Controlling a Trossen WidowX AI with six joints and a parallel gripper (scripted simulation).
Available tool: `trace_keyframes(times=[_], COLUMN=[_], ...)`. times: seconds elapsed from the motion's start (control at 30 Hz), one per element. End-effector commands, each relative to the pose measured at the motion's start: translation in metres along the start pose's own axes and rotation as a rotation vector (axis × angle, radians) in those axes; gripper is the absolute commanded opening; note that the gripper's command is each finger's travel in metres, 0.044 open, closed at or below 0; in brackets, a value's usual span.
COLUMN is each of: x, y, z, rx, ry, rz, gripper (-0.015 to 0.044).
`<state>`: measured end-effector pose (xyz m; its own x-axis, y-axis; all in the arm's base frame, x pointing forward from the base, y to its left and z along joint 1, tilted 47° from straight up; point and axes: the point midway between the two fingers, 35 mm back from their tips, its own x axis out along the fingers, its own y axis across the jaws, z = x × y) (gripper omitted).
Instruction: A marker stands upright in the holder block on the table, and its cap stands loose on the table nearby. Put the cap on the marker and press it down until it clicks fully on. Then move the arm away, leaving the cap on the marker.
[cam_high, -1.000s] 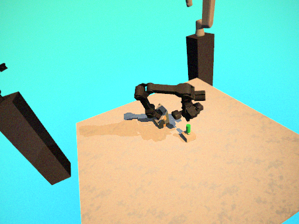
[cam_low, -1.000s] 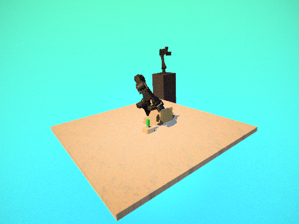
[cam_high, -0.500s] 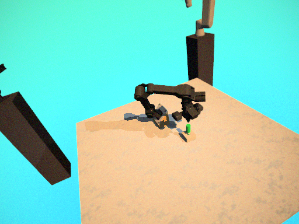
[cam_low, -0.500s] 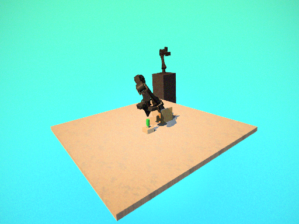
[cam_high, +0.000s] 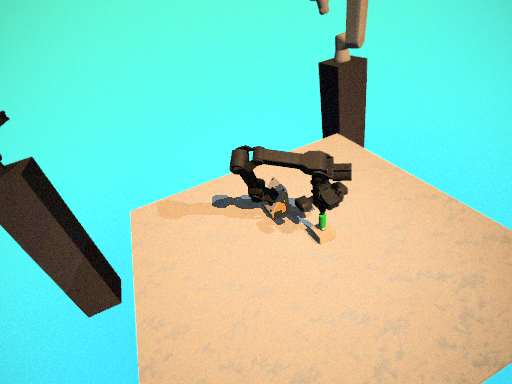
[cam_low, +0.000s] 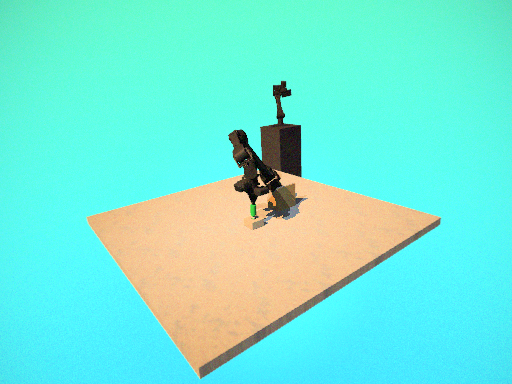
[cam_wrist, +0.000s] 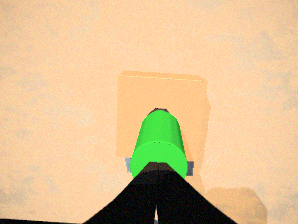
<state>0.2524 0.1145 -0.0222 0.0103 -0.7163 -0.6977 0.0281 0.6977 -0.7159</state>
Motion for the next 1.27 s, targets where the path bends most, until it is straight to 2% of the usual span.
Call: trace_keyframes(times=[0.0,0.37,0.6,0.77,1.23], x=[0.007,0.004,-0.075,-0.083,-0.083], y=[-0.001,0.000,0.002,0.001,0.001], z=[0.000,0.001,0.001,0.000,0.000], rx=[-0.005,-0.001,-0.003,-0.003,-0.003], ry=[-0.001,-0.003,-0.001,0.000,0.000], rz=[-0.004,0.001,0.003,0.002,0.002], gripper=[0.0000,0.0000,0.0000,0.0000,0.0368])
